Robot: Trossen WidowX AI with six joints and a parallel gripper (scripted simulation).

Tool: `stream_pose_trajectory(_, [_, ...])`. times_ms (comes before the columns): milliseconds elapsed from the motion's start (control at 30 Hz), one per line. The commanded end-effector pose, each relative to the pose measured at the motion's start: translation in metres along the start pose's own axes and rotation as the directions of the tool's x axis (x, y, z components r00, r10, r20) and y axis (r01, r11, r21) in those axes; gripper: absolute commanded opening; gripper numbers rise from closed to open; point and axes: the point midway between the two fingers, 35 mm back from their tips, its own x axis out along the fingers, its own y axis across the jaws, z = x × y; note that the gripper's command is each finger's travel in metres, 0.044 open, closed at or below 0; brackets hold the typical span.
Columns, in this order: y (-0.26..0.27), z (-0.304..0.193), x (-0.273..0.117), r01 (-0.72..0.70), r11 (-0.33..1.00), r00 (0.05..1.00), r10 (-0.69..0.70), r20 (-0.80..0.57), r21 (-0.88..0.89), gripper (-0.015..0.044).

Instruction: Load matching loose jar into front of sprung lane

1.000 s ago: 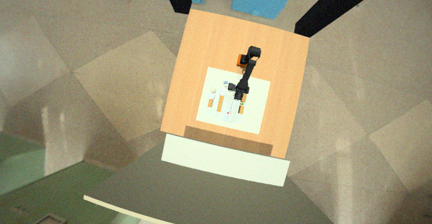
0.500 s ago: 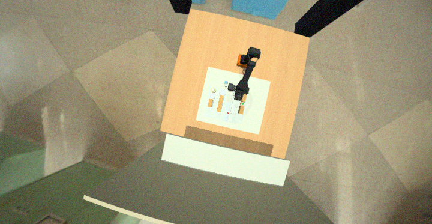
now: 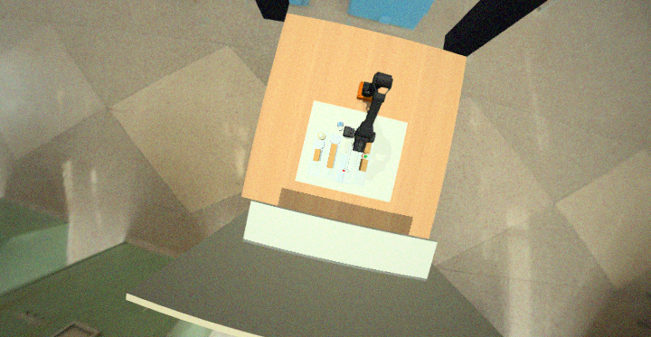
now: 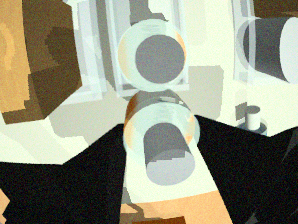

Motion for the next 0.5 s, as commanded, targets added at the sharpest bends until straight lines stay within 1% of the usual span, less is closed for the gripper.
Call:
stream_pose_trajectory(0, [-0.0007,0.0103,-0.0029,0.004,1.000,1.000,-0.004,0.028,0.002,0.0000])
stream_pose_trajectory(467, [-0.0007,0.0170,-0.0033,0.004,1.000,1.000,-0.004,0.029,0.002,0.0000])
